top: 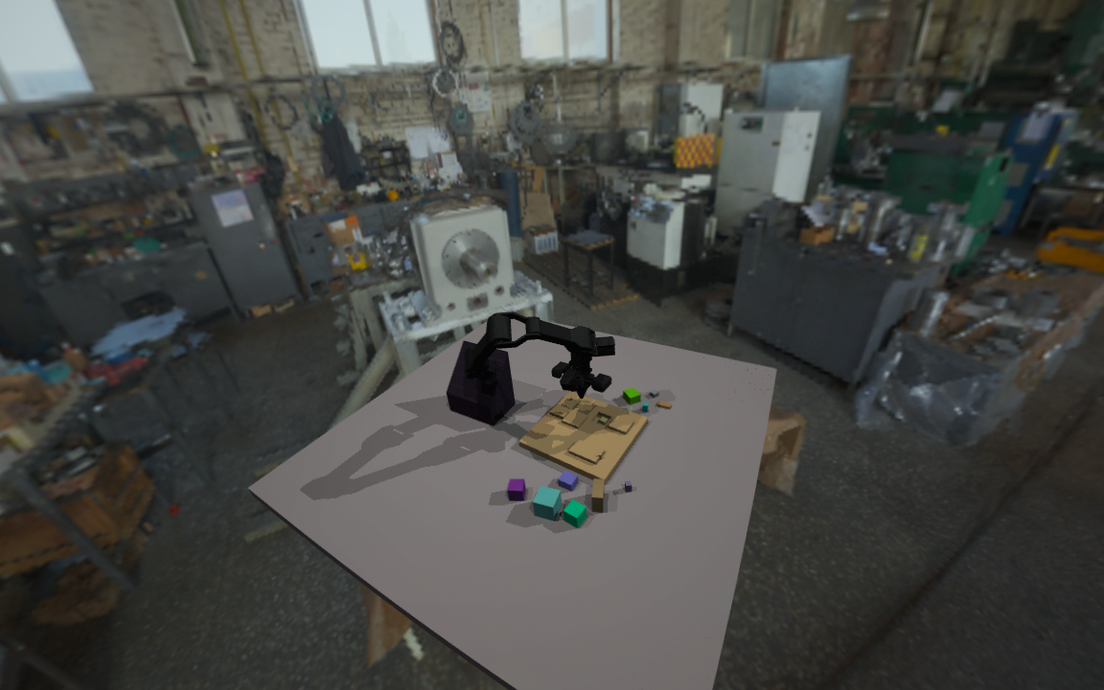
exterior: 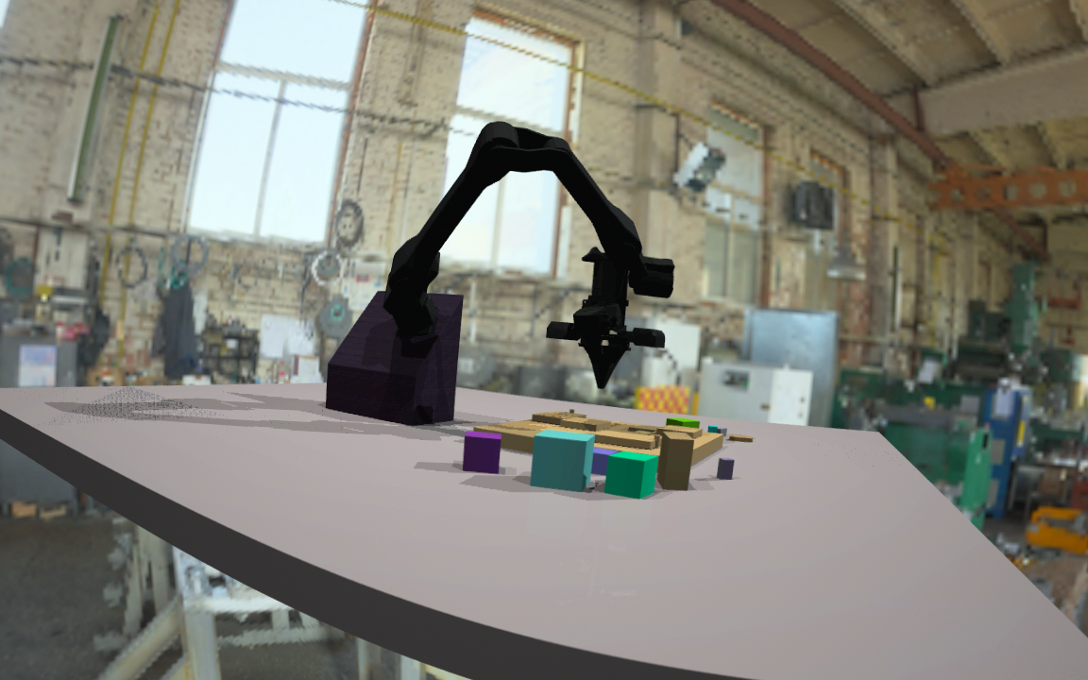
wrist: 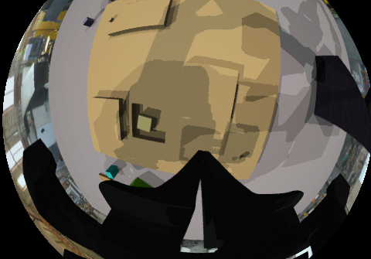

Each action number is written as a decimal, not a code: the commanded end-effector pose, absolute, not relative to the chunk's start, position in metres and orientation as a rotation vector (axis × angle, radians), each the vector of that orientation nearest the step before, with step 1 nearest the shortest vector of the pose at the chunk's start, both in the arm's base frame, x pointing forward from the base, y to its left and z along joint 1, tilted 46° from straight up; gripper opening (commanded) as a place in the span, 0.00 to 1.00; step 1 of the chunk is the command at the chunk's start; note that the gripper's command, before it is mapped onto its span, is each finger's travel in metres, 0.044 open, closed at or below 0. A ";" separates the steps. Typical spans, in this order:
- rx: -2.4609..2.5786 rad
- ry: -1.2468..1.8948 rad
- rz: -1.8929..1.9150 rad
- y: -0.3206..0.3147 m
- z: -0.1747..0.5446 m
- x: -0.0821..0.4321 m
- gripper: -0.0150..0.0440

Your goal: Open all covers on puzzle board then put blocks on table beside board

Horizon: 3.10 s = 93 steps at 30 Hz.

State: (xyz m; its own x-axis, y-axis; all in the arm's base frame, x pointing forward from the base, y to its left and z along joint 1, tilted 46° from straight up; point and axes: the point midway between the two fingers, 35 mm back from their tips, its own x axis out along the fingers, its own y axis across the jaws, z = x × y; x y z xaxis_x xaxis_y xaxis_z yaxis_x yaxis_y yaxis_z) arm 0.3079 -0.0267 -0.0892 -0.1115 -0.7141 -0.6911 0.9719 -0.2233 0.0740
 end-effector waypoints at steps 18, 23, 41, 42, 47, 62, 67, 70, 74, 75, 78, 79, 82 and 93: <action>0.740 0.478 -1.670 -0.035 -0.098 0.308 0.25; 0.740 0.478 -1.670 -0.038 -0.102 0.307 0.25; 0.739 0.478 -1.670 -0.051 -0.114 0.305 0.25; 0.739 0.478 -1.670 -0.052 -0.115 0.305 0.25; 0.739 0.477 -1.670 -0.055 -0.118 0.305 0.25; 0.737 0.476 -1.671 -0.066 -0.128 0.302 0.25; 0.737 0.476 -1.671 -0.068 -0.129 0.301 0.25; 0.737 0.476 -1.671 -0.069 -0.128 0.301 0.25; 0.738 0.477 -1.671 -0.072 -0.125 0.301 0.25; 0.738 0.477 -1.671 -0.072 -0.124 0.301 0.25; 0.738 0.477 -1.671 -0.075 -0.122 0.301 0.25; 0.738 0.477 -1.671 -0.075 -0.121 0.301 0.25; 0.738 0.478 -1.670 -0.077 -0.119 0.300 0.25; 0.739 0.478 -1.670 -0.085 -0.111 0.299 0.25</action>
